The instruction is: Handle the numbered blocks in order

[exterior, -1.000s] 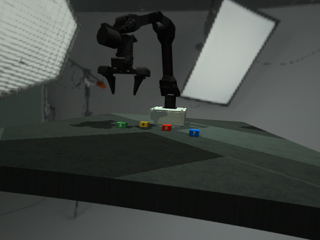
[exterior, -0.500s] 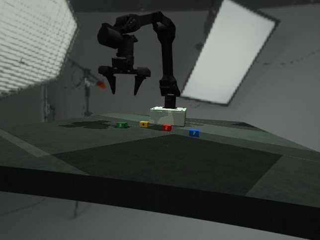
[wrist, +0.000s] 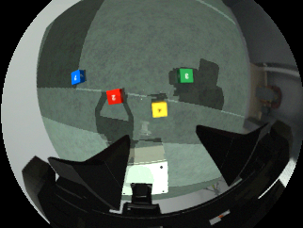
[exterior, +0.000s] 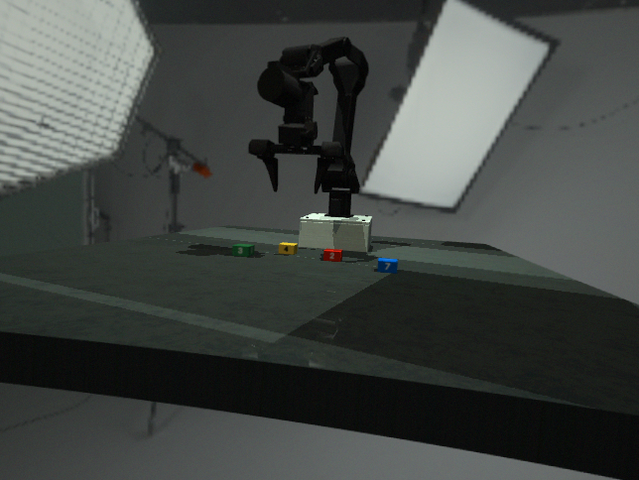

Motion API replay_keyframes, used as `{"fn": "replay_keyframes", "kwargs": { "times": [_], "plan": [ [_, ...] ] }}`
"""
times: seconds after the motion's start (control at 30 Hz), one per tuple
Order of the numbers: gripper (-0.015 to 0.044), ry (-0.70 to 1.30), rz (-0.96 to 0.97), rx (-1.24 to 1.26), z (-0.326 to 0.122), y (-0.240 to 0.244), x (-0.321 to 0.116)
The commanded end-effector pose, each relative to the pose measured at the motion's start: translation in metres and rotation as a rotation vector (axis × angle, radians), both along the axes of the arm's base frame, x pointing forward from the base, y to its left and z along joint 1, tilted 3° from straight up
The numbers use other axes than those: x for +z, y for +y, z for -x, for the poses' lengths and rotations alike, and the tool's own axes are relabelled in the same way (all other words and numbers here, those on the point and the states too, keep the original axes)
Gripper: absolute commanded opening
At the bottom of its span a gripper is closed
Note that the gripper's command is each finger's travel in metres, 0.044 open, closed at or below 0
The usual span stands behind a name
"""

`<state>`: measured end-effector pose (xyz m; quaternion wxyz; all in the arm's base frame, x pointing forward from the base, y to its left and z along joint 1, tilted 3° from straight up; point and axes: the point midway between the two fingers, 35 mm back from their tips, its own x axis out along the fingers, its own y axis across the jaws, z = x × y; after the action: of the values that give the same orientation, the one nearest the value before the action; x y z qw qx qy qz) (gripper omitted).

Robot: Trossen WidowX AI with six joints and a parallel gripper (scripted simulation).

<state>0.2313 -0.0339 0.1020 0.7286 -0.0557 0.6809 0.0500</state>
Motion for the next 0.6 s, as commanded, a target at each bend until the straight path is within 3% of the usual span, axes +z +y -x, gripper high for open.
{"fn": "replay_keyframes", "kwargs": {
  "times": [0.0, 0.43, 0.57],
  "plan": [
    [0.0400, -0.002, 0.005, -0.004, 0.002, 0.001, 0.000],
    [0.0400, -0.002, 0.005, -0.004, 0.001, 0.002, 0.000],
    [0.0400, -0.003, 0.001, -0.004, -0.011, 0.035, 0.001]
  ]
}}
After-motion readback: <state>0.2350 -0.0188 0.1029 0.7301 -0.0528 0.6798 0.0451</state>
